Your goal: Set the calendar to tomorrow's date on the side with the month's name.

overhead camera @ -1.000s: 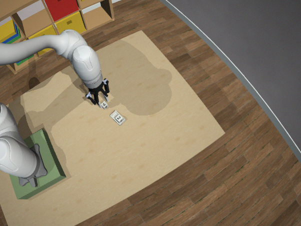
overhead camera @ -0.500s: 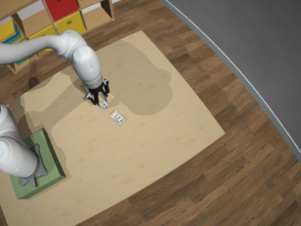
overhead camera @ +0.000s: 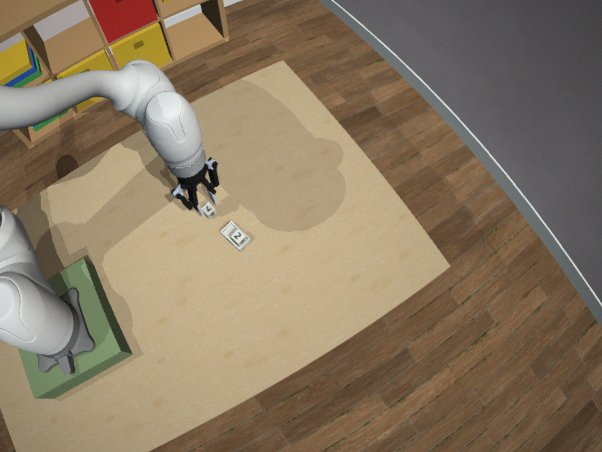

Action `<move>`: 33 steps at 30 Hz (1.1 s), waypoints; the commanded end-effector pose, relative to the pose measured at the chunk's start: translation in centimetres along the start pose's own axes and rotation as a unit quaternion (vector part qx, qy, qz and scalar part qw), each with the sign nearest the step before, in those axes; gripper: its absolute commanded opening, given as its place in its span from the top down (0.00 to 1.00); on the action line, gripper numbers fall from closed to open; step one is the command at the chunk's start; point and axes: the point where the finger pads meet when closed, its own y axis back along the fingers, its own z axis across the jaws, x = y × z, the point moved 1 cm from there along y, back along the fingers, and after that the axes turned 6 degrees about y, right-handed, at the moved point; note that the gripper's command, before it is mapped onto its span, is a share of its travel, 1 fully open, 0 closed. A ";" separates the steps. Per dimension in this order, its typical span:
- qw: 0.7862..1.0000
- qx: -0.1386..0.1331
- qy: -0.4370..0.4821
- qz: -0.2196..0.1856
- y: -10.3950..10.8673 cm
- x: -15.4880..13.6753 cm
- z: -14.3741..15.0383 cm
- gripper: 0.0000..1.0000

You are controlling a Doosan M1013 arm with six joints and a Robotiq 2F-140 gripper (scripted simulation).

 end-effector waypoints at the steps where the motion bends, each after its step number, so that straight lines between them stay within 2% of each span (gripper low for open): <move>1: 1.000 0.000 0.000 0.000 0.0 0.0 0.0 0.72; 23: 1.000 0.000 0.000 0.000 0.0 0.0 0.0 0.72; 33: 1.000 0.000 0.000 0.000 -1.3 0.0 0.0 0.72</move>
